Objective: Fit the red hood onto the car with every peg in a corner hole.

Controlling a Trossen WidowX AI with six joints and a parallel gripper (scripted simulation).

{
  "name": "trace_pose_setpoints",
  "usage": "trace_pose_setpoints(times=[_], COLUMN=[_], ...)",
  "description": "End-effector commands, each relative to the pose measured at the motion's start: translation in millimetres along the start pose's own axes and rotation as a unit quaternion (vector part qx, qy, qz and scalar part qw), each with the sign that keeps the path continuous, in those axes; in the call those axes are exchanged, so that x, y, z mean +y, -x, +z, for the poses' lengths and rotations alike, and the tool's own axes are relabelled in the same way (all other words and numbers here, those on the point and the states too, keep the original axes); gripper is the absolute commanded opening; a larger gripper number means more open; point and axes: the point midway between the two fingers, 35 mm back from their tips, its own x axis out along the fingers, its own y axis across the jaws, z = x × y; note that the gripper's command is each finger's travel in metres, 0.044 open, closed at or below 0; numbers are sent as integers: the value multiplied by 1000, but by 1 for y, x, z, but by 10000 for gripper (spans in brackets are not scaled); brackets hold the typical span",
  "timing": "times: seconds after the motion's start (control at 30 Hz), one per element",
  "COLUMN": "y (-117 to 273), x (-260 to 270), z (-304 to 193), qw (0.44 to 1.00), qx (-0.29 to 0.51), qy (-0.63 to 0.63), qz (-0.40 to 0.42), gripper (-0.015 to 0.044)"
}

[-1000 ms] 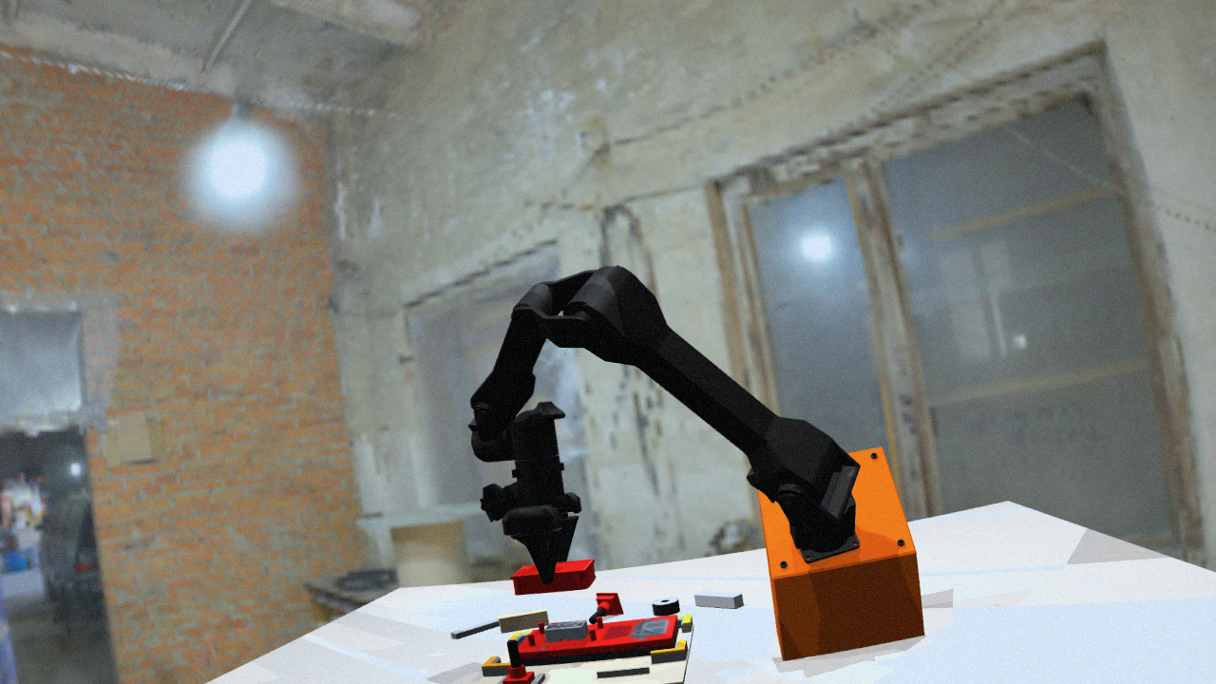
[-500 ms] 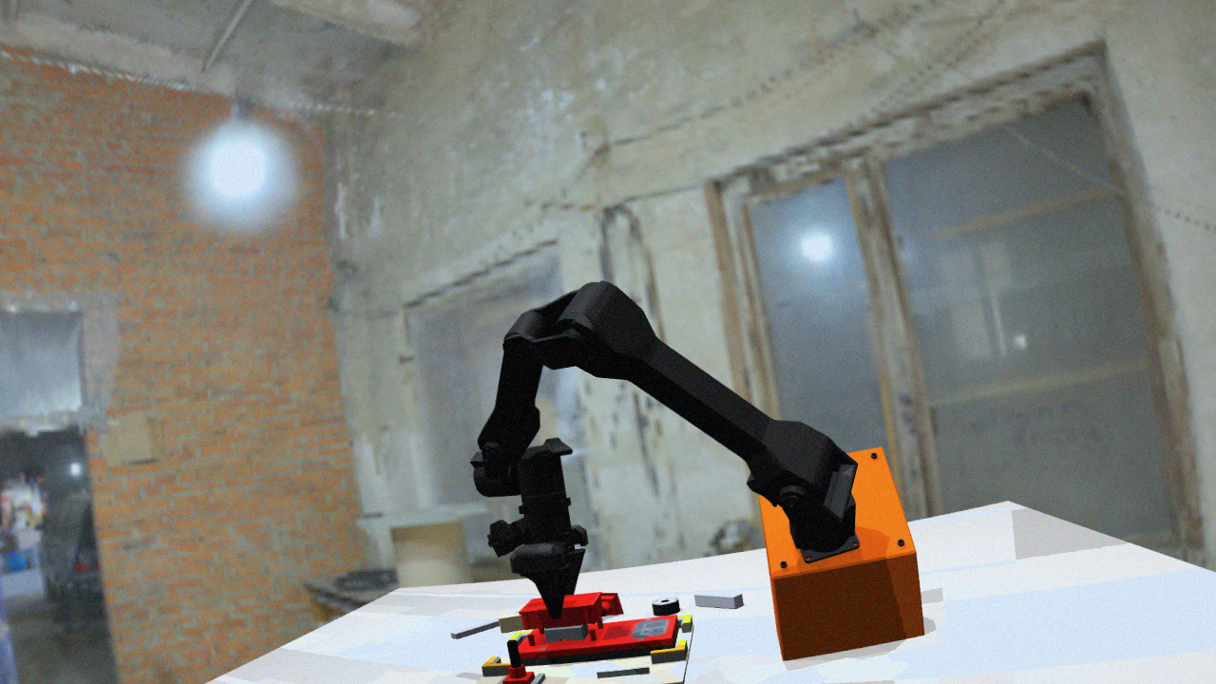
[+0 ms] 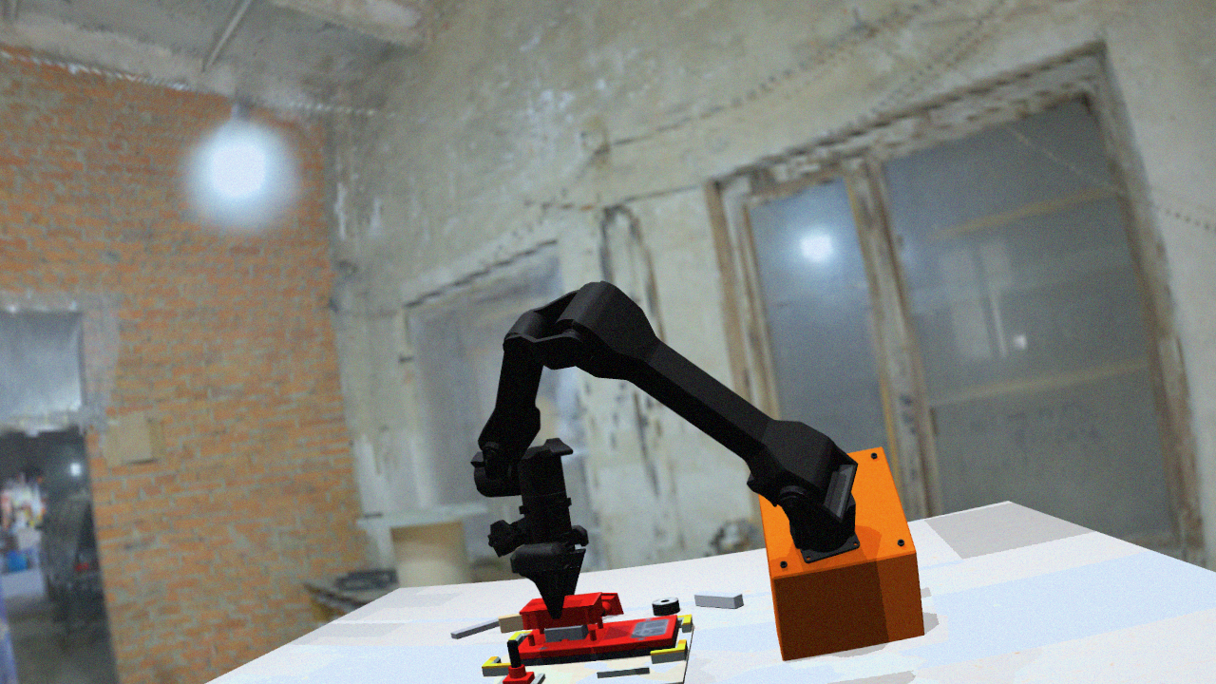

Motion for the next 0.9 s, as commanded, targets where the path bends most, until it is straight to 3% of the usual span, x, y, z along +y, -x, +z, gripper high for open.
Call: trace_pose_setpoints(times=[0.0, 0.87], y=[-1, -9], x=[0, -1], z=[0, 0], qw=[1000, 1000], qx=[0, -1], qy=[-2, -2], qz=[2, 2], gripper=[0, 0])
